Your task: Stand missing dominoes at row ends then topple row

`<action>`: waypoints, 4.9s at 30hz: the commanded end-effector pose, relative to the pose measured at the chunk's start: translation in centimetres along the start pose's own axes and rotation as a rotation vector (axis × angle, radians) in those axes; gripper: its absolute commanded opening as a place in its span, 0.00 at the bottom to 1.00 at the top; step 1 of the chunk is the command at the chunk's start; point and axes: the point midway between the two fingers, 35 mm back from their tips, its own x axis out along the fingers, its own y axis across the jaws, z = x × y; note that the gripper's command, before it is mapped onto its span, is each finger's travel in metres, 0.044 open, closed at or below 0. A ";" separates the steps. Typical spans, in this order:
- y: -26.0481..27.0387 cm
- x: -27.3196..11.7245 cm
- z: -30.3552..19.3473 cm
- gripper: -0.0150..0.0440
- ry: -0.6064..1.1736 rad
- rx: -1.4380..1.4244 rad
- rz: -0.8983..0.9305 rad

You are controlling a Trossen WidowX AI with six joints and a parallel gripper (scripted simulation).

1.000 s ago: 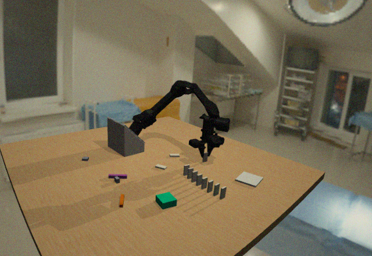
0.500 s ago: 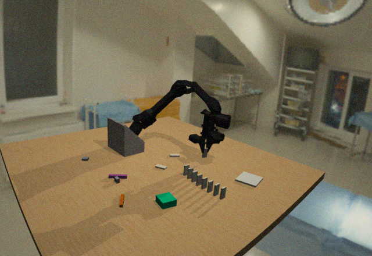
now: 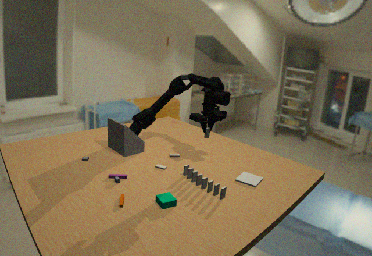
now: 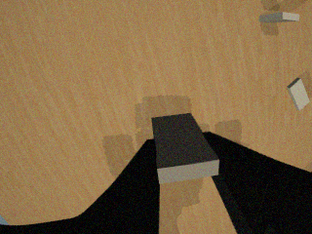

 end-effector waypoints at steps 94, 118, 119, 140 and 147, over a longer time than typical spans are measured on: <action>-21.7 7.3 -1.7 1.00 0.014 -0.563 -0.007; -21.9 14.8 -2.6 1.00 0.014 -0.620 -0.002; -21.9 14.9 -2.6 1.00 0.014 -0.620 -0.002; -21.8 16.1 -2.6 0.69 0.014 -0.620 -0.002; -21.8 16.1 -2.6 0.44 0.014 -0.620 -0.002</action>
